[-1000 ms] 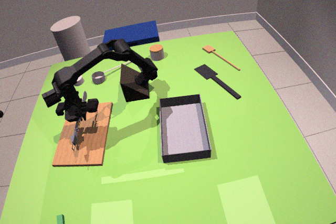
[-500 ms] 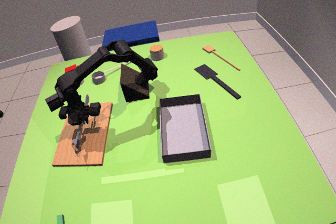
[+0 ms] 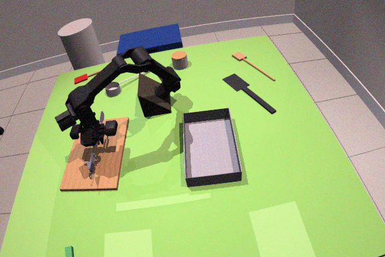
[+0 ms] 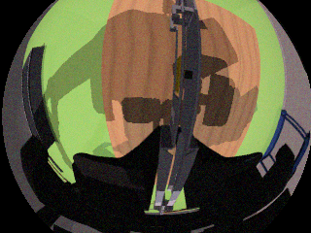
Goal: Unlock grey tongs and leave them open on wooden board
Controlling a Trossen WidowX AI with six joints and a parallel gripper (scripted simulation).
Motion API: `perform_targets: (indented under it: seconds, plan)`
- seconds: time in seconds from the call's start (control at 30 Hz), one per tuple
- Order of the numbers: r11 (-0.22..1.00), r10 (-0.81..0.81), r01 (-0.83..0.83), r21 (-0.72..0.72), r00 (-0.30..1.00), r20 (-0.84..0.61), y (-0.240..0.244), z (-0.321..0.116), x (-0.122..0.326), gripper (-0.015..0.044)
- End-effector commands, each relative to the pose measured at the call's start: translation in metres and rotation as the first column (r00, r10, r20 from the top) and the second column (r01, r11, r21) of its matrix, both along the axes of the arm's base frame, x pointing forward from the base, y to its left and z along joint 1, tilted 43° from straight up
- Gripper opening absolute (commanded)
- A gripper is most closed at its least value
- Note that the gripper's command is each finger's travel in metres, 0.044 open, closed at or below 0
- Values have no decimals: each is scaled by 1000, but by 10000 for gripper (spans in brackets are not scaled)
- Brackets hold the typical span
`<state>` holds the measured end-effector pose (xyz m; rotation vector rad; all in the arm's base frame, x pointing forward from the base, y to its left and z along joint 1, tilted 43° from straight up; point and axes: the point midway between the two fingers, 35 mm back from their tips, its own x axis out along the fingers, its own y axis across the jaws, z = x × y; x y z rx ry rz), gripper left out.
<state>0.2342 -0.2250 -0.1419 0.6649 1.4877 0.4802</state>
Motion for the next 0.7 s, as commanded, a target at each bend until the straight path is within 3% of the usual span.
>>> perform_targets:
  seconds: [0.0, 0.67]
  plan:
    - [1000, 0, 0, 0, 1000, 0, 0, 0, 0, -71]
    - [1000, 0, 0, 0, 1000, 0, 0, 0, 0, 440]
